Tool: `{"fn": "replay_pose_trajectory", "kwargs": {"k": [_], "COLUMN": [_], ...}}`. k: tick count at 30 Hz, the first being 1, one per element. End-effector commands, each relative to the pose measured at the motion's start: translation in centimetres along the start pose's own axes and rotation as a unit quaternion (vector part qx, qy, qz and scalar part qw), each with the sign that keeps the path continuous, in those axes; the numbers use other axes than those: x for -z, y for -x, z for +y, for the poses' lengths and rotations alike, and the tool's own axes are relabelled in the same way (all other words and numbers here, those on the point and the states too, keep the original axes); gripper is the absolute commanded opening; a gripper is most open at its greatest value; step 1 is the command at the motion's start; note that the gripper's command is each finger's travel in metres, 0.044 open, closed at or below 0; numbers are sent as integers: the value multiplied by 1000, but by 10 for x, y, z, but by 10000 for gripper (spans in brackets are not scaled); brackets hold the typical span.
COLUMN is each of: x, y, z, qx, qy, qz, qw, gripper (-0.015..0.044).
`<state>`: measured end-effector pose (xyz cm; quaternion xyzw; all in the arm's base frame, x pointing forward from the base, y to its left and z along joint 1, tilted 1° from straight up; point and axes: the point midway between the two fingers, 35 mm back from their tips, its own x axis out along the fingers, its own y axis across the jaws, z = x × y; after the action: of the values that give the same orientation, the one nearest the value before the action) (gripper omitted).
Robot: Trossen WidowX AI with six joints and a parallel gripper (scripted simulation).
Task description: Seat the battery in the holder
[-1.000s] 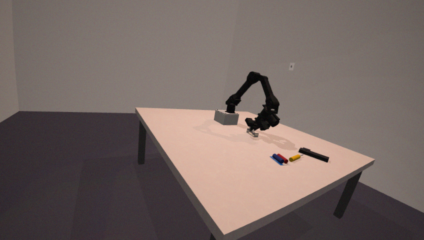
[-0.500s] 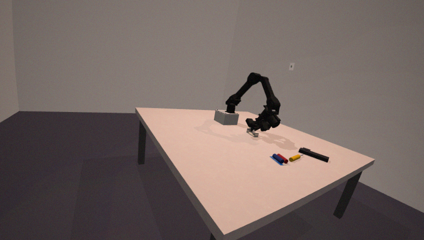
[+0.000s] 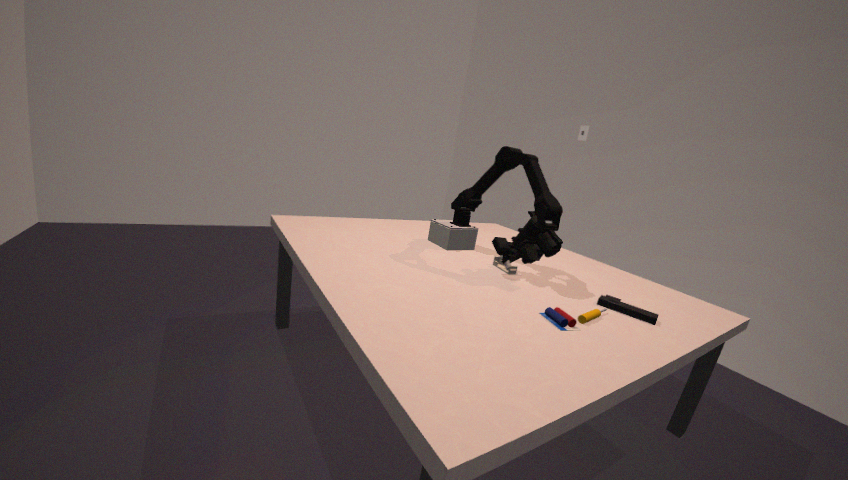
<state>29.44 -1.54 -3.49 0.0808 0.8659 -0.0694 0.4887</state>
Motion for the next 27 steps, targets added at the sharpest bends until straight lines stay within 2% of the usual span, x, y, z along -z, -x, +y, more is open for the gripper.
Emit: {"fn": "replay_pose_trajectory", "kwargs": {"k": [1,27], "x": [-6,-8], "y": [4,5], "z": [0,-1], "qx": [1,0], "qy": [1,1], "qz": [-13,-21], "qw": [1000,1000], "gripper": [69,69]}}
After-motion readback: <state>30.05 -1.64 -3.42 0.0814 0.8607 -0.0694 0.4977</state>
